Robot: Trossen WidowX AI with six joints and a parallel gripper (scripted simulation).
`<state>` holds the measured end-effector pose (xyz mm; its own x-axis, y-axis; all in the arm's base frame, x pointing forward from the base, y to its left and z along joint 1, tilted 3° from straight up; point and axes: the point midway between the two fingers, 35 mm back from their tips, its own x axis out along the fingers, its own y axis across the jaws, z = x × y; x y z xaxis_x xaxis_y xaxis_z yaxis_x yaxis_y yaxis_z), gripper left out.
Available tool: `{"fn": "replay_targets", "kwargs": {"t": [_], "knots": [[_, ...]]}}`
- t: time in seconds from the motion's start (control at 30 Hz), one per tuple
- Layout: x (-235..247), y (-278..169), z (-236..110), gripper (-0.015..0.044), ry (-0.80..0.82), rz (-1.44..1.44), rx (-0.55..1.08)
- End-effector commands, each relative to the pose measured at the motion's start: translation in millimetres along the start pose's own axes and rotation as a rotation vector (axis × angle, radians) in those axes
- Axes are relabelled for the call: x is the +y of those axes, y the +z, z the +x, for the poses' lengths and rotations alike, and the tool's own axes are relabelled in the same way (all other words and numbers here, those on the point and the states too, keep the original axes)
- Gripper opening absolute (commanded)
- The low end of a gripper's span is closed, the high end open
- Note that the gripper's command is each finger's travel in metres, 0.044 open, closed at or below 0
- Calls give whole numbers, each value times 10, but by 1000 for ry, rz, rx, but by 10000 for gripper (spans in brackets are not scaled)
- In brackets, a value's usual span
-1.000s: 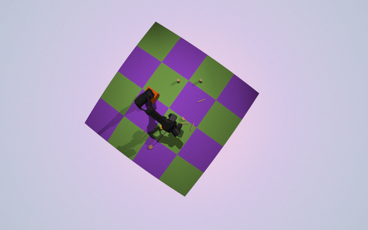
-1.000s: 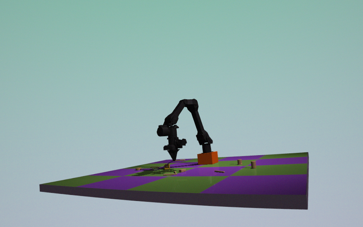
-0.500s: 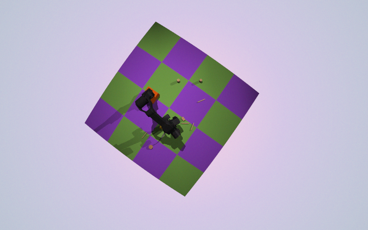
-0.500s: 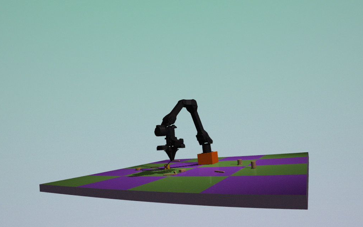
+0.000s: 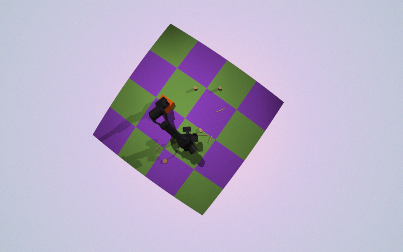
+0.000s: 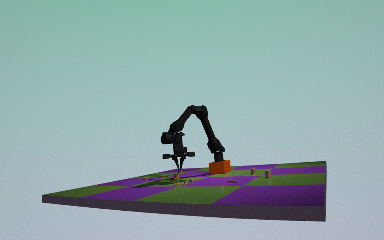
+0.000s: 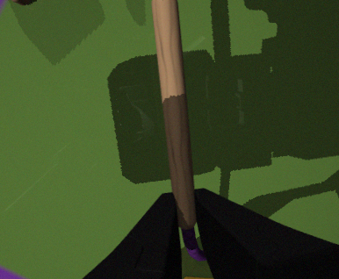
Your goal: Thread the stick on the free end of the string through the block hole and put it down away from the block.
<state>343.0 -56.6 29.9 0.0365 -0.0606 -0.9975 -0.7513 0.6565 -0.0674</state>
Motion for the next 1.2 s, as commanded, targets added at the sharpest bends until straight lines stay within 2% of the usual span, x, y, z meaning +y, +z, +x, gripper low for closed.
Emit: {"fn": "replay_targets", "kwargs": {"t": [0.0, 1.17], "knots": [[-34, -8, 2, 0, 2, 135, 1], [-351, -59, -8, 0, 0, 1417, 1]]}}
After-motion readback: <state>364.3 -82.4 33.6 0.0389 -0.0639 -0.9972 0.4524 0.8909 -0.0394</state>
